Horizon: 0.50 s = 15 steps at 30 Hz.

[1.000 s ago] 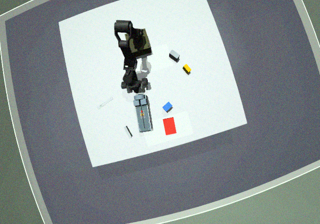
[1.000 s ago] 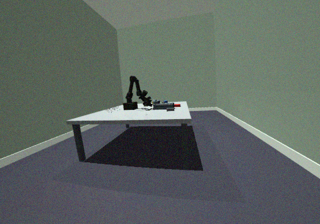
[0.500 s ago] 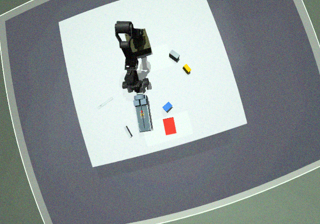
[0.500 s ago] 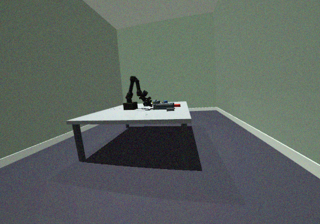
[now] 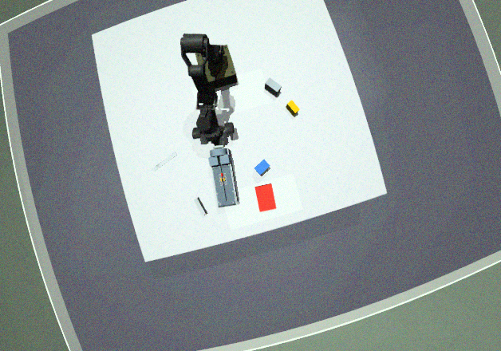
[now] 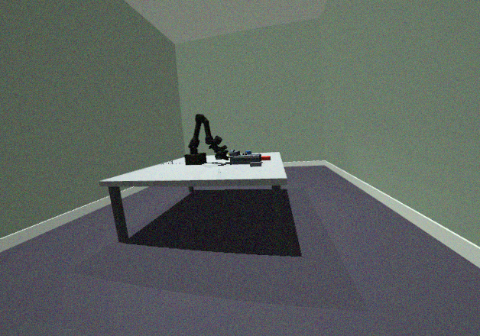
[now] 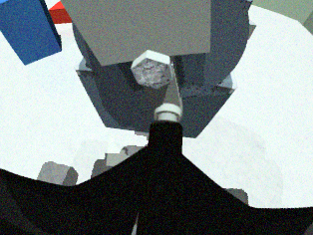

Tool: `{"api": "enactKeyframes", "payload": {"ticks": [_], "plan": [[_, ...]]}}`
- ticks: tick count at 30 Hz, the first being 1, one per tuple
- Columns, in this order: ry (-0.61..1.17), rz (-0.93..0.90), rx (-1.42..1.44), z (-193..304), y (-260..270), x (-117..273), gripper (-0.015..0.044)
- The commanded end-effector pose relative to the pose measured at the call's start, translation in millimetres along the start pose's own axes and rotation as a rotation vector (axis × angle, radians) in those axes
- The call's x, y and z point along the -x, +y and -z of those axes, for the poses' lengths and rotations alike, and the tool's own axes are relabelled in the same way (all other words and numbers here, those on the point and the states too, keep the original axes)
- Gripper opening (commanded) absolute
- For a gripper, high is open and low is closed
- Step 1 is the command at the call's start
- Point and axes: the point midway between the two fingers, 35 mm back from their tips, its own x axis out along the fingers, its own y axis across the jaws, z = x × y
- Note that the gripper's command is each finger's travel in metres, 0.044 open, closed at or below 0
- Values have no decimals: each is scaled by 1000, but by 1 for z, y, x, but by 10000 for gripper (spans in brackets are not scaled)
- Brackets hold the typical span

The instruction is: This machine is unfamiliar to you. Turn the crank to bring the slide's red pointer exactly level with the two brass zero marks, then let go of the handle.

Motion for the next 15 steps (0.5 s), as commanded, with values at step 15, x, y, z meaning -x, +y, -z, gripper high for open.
{"api": "enactKeyframes", "payload": {"ticks": [15], "plan": [[6,-23,6,2,11,-2,0]]}}
